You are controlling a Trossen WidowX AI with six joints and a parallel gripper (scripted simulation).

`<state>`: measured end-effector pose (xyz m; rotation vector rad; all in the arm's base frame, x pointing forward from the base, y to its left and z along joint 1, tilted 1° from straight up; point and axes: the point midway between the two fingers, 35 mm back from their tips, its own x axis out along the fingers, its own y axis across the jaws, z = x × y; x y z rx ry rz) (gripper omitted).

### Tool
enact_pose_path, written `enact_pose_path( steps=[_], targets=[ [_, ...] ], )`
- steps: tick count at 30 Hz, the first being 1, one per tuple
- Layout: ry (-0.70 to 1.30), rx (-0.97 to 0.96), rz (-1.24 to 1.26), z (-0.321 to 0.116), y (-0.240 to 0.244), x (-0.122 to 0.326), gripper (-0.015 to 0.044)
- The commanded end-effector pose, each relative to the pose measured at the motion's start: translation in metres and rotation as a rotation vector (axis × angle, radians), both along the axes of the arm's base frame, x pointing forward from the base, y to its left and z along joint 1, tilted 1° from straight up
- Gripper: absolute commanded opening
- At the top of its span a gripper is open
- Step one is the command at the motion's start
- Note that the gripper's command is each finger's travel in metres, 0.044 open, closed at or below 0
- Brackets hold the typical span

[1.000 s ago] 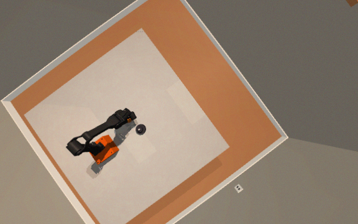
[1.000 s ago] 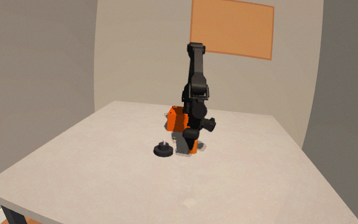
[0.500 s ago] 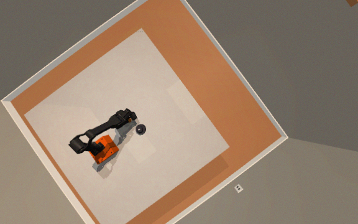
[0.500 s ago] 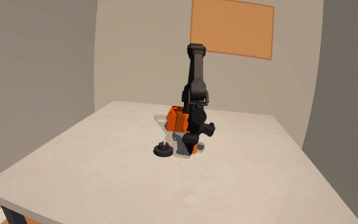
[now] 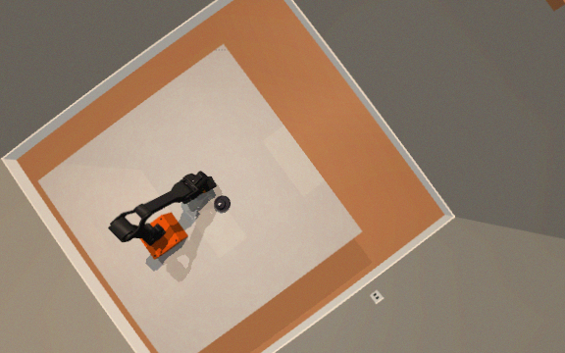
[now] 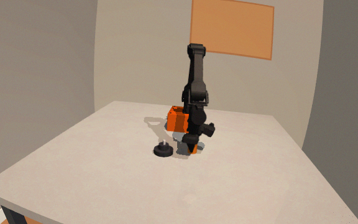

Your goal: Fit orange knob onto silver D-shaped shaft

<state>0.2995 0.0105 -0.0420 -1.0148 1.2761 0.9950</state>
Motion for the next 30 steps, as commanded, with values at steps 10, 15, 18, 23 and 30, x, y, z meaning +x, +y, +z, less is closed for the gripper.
enact_pose_path(
  steps=[10,15,18,23,30],
  targets=[
    [0.000,-0.002,-0.002,0.050,0.002,0.011,0.0000],
    [-0.001,-0.002,-0.002,0.085,0.003,0.013,0.0000],
    [-0.001,-0.002,-0.002,0.108,0.004,0.012,0.0000],
    [0.000,-0.002,-0.002,0.140,0.004,0.007,0.0000],
    [-0.026,-0.008,-0.001,0.141,0.006,0.006,0.0000]
  ],
)
